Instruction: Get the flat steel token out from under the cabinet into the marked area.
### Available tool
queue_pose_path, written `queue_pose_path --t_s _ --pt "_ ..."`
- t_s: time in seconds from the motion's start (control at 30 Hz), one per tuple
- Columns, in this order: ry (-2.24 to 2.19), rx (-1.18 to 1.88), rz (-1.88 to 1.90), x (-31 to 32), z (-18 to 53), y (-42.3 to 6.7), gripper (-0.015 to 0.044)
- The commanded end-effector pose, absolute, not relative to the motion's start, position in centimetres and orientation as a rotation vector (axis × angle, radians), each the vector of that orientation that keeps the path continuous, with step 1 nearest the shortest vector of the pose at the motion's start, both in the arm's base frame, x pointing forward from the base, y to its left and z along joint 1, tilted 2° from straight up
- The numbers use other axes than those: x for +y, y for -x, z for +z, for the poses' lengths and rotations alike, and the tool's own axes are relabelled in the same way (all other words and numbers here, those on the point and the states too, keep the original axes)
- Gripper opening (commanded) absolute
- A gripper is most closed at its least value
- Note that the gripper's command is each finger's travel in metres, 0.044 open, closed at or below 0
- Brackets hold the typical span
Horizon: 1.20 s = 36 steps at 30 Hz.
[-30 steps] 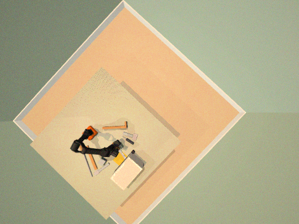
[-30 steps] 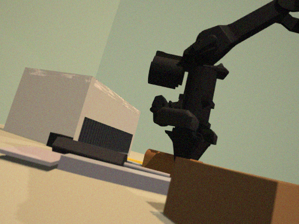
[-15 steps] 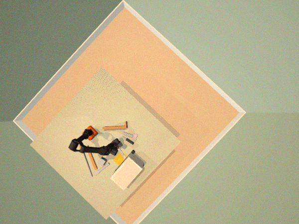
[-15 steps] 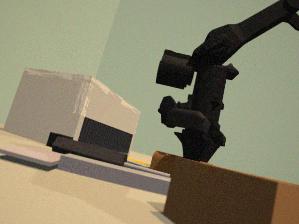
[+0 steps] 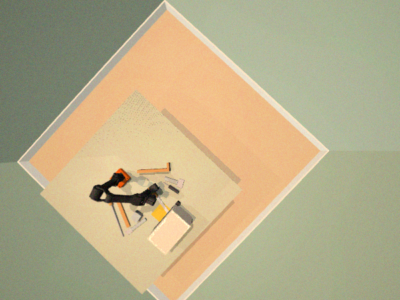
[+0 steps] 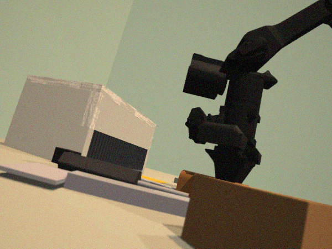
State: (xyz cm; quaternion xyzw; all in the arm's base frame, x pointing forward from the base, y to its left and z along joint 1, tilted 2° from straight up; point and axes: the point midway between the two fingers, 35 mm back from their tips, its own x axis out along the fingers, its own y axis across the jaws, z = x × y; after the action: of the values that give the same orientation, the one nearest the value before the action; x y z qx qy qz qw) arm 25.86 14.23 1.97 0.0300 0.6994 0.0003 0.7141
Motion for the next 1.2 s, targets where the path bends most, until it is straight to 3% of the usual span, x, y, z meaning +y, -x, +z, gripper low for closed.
queue_pose_path --t_s 0.0,1.17 --pt "-0.069 1.552 -0.003 14.3 1.9 -25.2 0.0000" --pt "-0.066 1.554 0.002 14.8 1.8 -20.9 0.0000"
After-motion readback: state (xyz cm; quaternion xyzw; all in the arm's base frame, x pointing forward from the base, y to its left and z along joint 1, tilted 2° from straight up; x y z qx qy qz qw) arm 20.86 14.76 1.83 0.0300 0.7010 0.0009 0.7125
